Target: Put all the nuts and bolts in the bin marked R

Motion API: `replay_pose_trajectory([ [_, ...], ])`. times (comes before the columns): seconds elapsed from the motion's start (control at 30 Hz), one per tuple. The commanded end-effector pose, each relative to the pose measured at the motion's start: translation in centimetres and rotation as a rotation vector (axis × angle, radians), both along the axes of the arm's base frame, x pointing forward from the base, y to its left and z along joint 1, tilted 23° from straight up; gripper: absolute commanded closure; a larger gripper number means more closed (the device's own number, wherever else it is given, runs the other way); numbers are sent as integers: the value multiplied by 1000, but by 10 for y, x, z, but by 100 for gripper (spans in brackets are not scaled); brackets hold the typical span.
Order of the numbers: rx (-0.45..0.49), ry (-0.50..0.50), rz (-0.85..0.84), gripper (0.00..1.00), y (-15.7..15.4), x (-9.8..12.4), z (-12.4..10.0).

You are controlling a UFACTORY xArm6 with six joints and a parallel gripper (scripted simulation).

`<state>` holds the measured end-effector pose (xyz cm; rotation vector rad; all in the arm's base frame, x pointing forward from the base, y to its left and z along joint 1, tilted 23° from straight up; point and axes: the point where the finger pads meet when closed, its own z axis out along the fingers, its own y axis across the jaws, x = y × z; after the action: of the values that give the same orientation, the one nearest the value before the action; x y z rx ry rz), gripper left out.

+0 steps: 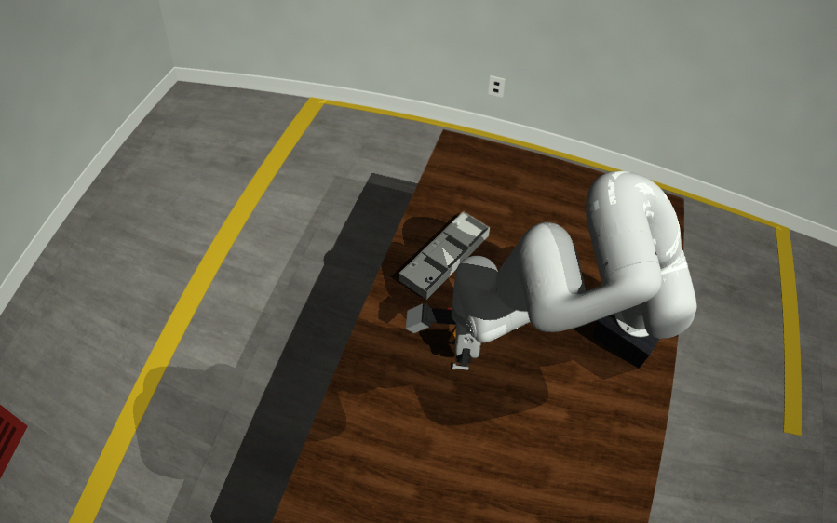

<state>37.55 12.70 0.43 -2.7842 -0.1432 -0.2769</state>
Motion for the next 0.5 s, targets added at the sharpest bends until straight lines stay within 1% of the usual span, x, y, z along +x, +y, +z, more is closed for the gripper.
replay_pose_trajectory([
  [0.0, 1, -2, 0, 71, 0, 1, 1],
  [0.47, 1, -2, 0, 71, -3, 3, 0],
])
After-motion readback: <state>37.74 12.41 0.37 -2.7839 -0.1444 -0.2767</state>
